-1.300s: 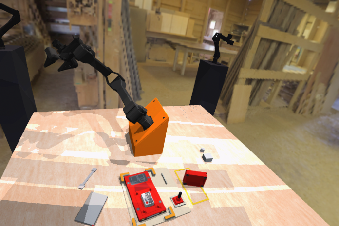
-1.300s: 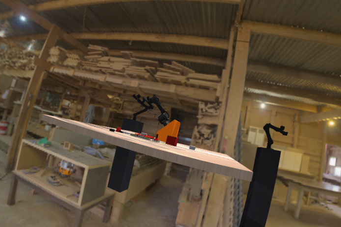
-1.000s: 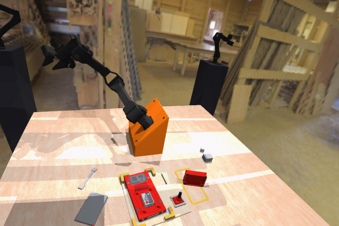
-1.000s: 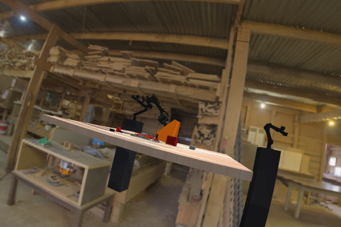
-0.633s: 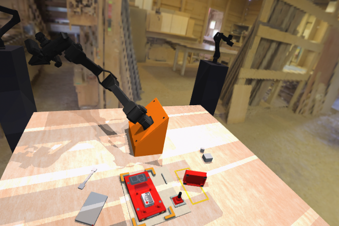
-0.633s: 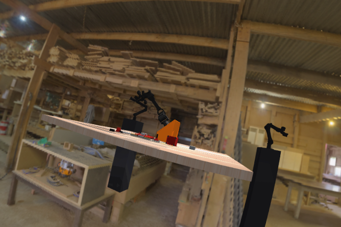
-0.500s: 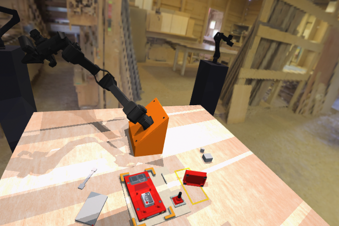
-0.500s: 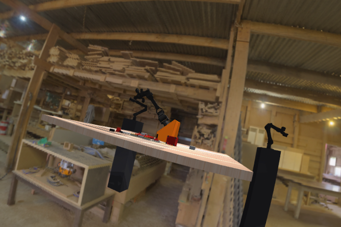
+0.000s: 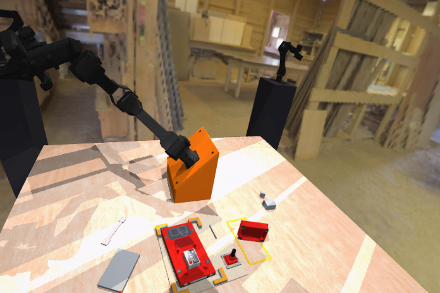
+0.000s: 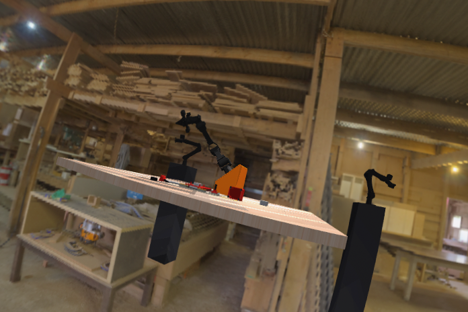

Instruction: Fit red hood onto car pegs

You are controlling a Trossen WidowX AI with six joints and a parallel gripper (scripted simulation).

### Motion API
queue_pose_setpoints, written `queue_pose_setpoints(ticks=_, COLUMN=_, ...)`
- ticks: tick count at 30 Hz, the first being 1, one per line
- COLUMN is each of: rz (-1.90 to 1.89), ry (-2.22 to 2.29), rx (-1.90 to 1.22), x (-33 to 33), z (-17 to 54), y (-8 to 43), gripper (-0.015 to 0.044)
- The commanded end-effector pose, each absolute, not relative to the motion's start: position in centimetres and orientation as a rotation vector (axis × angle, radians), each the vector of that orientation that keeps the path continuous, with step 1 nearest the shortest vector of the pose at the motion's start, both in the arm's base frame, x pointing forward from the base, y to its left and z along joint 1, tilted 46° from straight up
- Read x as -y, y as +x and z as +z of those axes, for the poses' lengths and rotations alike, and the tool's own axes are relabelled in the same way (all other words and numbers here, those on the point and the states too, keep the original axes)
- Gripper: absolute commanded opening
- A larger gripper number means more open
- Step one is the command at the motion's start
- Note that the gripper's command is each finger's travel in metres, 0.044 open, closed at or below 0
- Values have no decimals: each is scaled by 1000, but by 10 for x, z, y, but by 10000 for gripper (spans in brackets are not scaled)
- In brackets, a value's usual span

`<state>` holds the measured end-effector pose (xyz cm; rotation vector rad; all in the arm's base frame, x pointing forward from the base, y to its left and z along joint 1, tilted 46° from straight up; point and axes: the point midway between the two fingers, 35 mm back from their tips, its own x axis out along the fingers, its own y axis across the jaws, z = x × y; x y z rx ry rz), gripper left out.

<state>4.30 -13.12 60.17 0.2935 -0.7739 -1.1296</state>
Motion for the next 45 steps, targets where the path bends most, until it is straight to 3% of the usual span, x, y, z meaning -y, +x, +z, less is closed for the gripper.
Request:
queue_pose_setpoints(ticks=1, rz=-1029, ry=308, rx=768, x=117, z=603, y=91, gripper=0)
queue_pose_setpoints(ticks=21, rz=-650, ry=348, rx=594, x=30, z=556, y=274, gripper=0)
queue_pose_setpoints(ticks=33, rz=-489, ry=428, rx=391, x=-31, z=480, y=368, gripper=0)
queue_pose_setpoints(ticks=45, rz=-370, ry=538, rx=152, x=-92, z=384, y=430, gripper=0)
